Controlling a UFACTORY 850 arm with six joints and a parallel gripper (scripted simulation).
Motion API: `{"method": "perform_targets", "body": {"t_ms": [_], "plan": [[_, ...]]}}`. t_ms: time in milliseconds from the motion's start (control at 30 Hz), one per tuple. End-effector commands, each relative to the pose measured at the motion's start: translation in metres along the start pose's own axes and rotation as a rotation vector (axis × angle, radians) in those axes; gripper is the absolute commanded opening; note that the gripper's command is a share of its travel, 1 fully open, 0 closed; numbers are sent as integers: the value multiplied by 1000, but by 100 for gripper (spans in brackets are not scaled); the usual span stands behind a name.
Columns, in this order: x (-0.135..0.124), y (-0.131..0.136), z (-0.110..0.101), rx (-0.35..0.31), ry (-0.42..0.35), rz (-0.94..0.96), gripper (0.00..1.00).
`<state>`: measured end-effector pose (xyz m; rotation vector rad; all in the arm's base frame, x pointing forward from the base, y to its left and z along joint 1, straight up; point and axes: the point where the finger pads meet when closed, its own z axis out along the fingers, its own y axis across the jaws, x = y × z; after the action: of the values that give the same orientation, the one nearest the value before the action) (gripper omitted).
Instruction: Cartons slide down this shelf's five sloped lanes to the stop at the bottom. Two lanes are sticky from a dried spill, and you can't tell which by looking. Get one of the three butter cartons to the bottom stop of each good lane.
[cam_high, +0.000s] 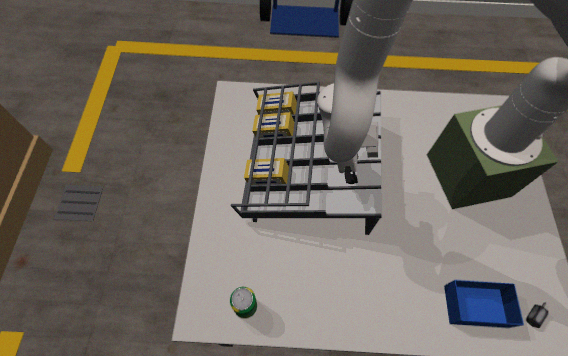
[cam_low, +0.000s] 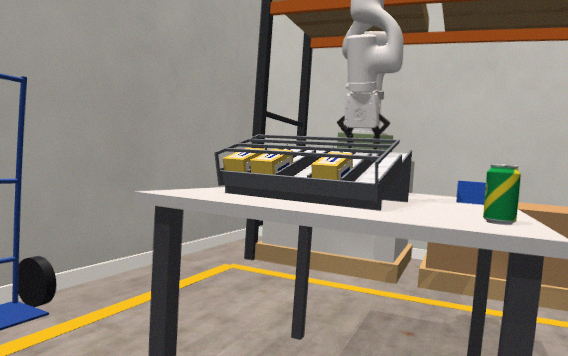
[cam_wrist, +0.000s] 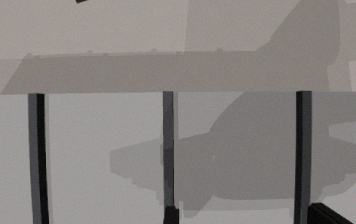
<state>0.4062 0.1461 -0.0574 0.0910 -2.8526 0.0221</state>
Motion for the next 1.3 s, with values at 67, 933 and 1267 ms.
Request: {"method": "perform_targets", "body": {"t_ms": [67, 933, 1267], "plan": [[-1, 0, -1, 0, -2, 0, 0], [-1, 0, -1, 0, -2, 0, 0], [-1, 0, -1, 0, -2, 0, 100]]}}
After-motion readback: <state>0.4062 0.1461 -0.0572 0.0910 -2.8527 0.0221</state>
